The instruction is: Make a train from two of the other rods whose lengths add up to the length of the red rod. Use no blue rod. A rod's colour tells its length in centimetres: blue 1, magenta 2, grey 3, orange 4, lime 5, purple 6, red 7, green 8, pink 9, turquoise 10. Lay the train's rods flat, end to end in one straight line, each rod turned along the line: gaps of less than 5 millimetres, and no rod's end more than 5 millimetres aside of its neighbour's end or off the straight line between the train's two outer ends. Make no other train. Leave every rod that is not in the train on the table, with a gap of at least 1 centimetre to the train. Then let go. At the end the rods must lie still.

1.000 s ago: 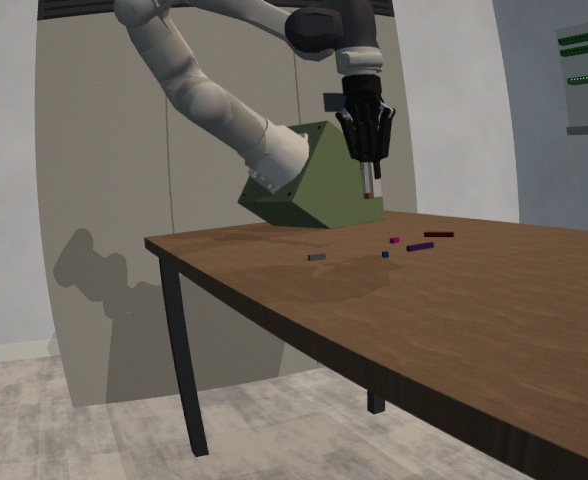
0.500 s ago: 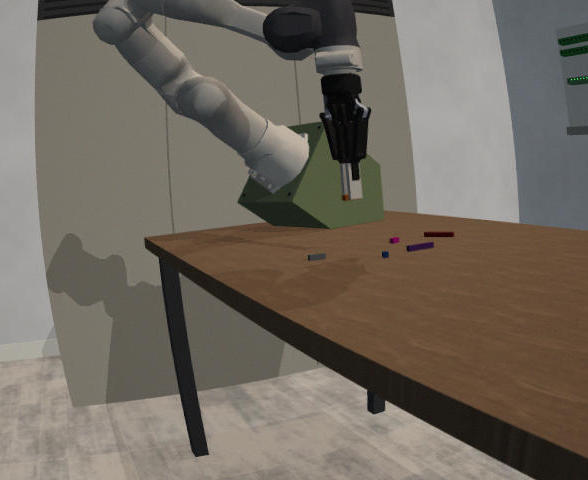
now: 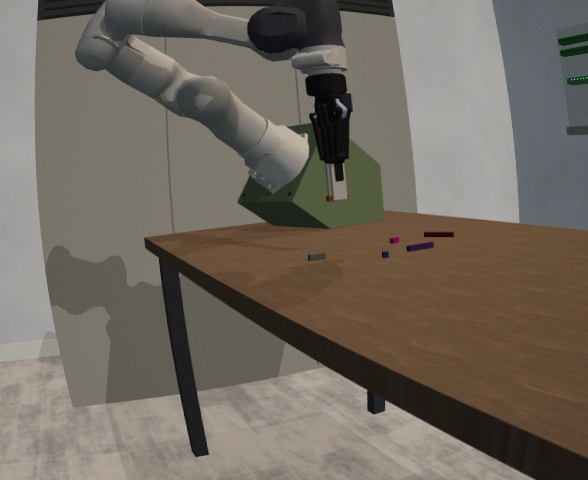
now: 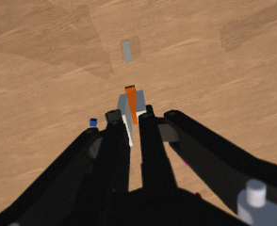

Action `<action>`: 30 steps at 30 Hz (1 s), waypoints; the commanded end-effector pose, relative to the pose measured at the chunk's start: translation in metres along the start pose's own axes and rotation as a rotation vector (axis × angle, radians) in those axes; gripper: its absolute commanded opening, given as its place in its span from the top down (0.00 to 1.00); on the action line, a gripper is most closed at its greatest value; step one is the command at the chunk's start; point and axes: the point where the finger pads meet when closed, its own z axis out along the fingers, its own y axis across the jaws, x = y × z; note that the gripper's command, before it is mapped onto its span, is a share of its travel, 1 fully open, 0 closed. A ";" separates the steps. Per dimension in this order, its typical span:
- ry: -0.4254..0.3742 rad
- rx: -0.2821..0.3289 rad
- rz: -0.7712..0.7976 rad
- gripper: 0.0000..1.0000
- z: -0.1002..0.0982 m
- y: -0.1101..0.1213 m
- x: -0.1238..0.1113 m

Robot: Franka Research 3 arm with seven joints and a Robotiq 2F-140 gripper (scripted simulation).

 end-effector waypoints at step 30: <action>0.020 0.018 0.092 0.97 0.058 0.000 0.012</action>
